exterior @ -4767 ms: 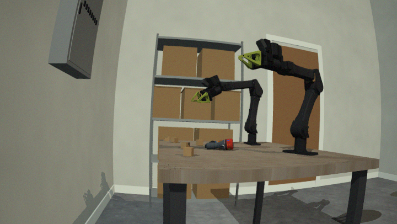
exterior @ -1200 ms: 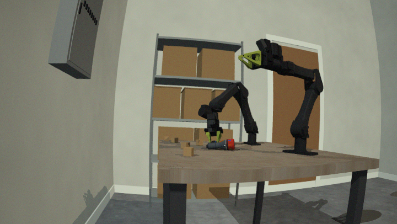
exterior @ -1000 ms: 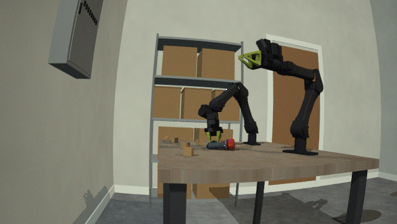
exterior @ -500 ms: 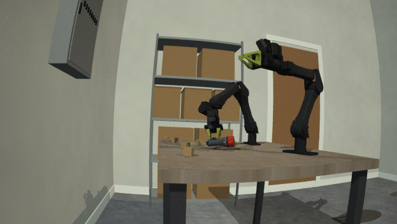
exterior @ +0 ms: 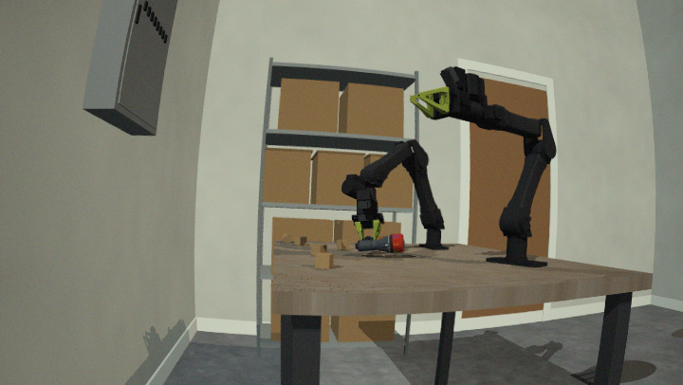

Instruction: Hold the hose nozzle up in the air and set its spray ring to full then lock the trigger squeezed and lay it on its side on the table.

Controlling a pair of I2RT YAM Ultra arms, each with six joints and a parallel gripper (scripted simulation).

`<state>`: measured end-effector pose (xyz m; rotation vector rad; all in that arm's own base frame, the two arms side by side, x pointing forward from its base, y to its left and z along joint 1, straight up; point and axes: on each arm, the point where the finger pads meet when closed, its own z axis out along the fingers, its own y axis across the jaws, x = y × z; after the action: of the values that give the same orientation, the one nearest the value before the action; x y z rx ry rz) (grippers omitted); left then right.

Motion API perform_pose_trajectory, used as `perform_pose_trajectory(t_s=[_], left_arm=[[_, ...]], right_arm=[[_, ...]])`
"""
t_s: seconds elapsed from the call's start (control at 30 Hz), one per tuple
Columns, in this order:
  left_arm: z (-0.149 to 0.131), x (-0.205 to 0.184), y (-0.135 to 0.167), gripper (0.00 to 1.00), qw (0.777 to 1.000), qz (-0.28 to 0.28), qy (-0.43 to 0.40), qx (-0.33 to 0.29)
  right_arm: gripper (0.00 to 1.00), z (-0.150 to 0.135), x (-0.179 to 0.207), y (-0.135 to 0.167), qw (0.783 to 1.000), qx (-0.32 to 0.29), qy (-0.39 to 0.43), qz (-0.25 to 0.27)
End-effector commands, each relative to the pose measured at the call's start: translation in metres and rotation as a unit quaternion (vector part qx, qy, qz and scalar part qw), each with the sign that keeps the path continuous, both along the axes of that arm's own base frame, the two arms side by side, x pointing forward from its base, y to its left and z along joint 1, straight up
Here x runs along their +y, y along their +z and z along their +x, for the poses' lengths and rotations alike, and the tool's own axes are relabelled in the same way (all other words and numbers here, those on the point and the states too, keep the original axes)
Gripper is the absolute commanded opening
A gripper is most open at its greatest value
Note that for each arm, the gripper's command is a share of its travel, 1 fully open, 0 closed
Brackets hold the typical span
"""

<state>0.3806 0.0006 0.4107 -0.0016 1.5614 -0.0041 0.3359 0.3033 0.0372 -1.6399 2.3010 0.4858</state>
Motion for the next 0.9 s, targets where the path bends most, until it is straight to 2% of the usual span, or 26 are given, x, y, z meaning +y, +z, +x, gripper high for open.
perform_pose_trajectory(t_s=[0.0, 0.87], left_arm=[[0.0025, 0.0044, 0.0024, 0.37, 1.0, 0.001, 0.005, -0.005], [0.0025, 0.0044, 0.0024, 0.37, 1.0, 0.001, 0.005, -0.005]], right_arm=[[0.35, 0.013, 0.0211, 0.0413, 0.998, -0.039, 0.006, 0.052], [0.35, 0.011, 0.0234, 0.0412, 0.998, -0.038, 0.009, 0.053]])
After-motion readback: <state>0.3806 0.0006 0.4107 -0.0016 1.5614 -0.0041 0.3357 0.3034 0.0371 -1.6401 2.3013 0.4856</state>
